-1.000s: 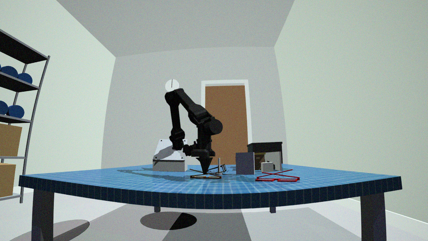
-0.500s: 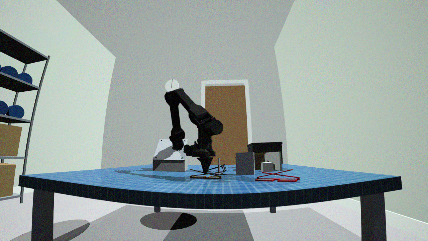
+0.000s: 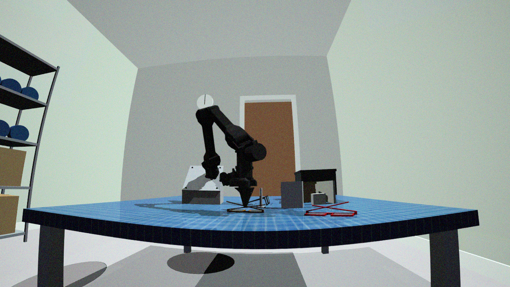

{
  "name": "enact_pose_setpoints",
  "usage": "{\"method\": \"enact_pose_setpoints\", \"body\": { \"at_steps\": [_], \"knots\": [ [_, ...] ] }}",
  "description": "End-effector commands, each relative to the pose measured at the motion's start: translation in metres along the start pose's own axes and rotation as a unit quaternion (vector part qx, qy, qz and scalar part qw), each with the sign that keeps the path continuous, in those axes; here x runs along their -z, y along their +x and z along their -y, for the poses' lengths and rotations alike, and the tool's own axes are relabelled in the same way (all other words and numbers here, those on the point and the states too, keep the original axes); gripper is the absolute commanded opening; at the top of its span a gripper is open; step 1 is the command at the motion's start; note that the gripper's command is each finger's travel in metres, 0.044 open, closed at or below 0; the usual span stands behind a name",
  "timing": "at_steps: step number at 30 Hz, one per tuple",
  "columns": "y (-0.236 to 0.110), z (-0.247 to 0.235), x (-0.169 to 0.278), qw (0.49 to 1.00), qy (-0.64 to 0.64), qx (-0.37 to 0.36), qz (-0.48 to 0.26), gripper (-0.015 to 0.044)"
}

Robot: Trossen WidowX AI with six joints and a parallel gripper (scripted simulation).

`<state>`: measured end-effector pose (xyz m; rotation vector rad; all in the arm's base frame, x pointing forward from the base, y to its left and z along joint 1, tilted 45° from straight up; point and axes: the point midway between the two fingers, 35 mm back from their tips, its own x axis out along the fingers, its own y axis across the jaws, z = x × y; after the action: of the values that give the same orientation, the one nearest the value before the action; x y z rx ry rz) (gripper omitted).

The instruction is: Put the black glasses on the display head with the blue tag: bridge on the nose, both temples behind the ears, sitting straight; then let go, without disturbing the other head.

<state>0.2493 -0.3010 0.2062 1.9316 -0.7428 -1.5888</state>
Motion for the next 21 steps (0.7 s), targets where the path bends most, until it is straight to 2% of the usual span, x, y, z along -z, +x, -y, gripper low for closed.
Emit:
{"method": "enact_pose_setpoints", "body": {
  "at_steps": [1, 9, 17, 20, 21],
  "knots": [
    [0.001, 0.004, -0.001, 1.000, 0.002, 0.001, 0.002, 0.0000],
    [-0.003, 0.003, -0.001, 1.000, 0.002, 0.001, 0.002, 0.0000],
    [-0.058, -0.042, -0.001, 1.000, 0.003, 0.000, 0.001, 0.0000],
    [-0.060, -0.043, -0.001, 1.000, 0.003, 0.000, 0.001, 0.0000],
    [-0.057, -0.043, 0.001, 1.000, 0.007, -0.007, -0.004, 0.0026]
  ]
}}
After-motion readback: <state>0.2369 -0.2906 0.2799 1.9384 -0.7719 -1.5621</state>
